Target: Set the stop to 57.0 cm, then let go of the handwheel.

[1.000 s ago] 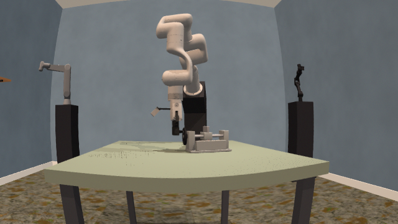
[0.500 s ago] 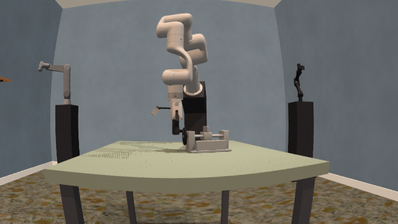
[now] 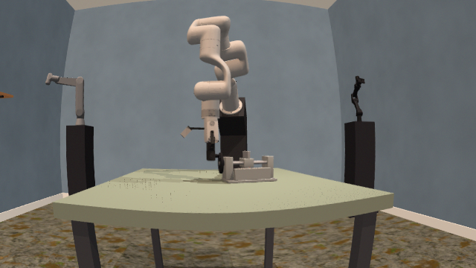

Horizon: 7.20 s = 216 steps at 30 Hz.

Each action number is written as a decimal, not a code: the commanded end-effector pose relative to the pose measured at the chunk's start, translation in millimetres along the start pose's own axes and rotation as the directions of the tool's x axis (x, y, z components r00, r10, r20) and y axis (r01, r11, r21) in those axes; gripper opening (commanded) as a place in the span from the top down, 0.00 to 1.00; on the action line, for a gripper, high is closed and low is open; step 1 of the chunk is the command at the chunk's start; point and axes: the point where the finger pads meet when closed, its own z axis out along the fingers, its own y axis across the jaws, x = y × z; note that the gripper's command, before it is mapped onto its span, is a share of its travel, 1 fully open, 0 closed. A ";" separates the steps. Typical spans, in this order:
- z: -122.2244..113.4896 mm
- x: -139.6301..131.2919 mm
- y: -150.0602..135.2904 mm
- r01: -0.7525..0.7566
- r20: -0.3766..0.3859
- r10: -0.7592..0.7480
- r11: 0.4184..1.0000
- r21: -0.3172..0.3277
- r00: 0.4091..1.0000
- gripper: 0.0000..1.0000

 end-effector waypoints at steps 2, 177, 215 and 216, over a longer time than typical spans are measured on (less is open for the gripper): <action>2.5 0.2 -9.8 -0.001 -0.001 0.001 1.000 -0.003 1.000 0.94; 53.1 0.3 -15.8 0.000 -0.001 0.000 1.000 -0.003 1.000 0.94; 37.0 0.2 32.4 -0.001 -0.001 0.001 1.000 -0.003 1.000 0.94; 36.3 0.2 32.6 -0.001 -0.001 0.001 1.000 -0.003 1.000 0.94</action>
